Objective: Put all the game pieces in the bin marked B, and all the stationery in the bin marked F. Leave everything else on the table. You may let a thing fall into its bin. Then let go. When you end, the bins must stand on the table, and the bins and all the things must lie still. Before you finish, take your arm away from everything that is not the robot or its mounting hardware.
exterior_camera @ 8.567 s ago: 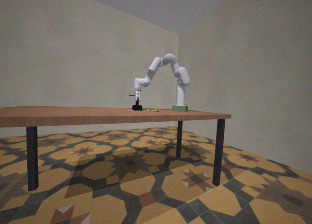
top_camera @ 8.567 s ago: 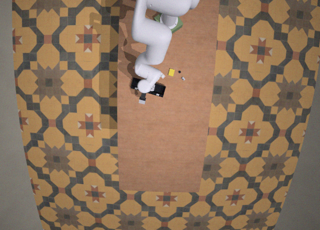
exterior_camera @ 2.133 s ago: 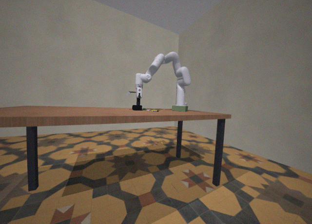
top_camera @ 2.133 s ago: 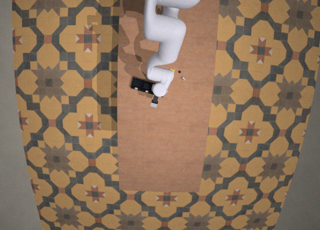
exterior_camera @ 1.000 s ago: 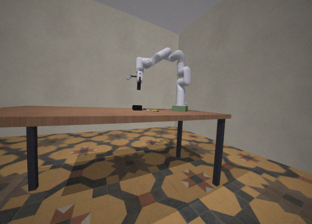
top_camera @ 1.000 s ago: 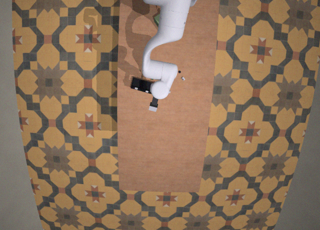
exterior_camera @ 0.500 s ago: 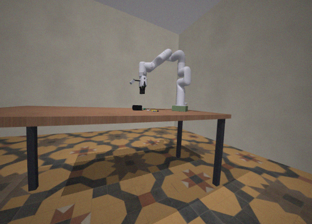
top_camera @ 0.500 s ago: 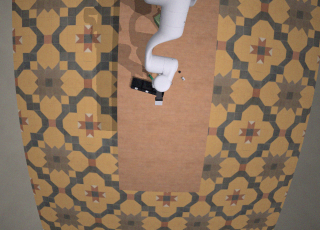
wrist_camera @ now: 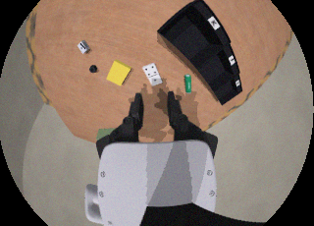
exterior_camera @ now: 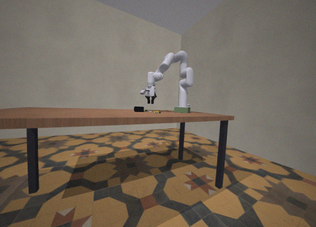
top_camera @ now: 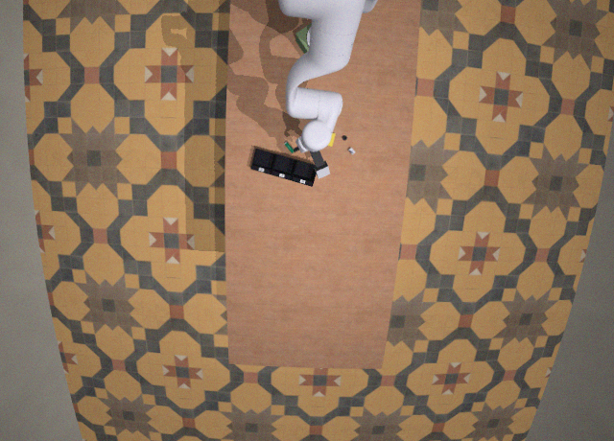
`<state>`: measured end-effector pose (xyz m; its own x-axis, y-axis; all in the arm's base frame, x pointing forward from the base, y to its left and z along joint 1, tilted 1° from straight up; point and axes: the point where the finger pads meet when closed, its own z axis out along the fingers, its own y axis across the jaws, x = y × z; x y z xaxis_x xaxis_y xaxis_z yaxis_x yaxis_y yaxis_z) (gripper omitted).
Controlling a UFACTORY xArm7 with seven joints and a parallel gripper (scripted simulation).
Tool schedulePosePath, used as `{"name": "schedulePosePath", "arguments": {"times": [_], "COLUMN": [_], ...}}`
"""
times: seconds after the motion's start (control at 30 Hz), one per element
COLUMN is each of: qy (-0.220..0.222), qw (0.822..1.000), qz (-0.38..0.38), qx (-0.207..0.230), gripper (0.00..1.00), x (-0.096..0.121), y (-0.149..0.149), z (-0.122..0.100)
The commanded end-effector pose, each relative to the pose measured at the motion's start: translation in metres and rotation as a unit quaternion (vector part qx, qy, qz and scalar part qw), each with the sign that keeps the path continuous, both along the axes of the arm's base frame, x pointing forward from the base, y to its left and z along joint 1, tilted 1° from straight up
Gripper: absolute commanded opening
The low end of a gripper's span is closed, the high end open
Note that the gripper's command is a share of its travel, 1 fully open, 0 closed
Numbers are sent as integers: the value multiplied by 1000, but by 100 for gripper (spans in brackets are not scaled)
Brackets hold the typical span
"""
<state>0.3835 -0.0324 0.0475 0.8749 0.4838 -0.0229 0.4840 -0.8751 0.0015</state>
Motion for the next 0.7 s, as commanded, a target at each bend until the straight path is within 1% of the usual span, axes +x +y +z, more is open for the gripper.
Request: {"name": "schedulePosePath", "arguments": {"times": [0.0,0.1,0.17,0.2,0.67], "qy": [-11,-14,-14,-20,-20], "qw": [997,992,992,987,987], "qz": [78,123,123,160,160], "qx": [6,8,8,12,12], "gripper": [41,41,41,41,41], "x": [-9,-8,-8,-8,-4], "y": [1,1,1,1,1], "z": [-10,-10,-10,-10,-10]}}
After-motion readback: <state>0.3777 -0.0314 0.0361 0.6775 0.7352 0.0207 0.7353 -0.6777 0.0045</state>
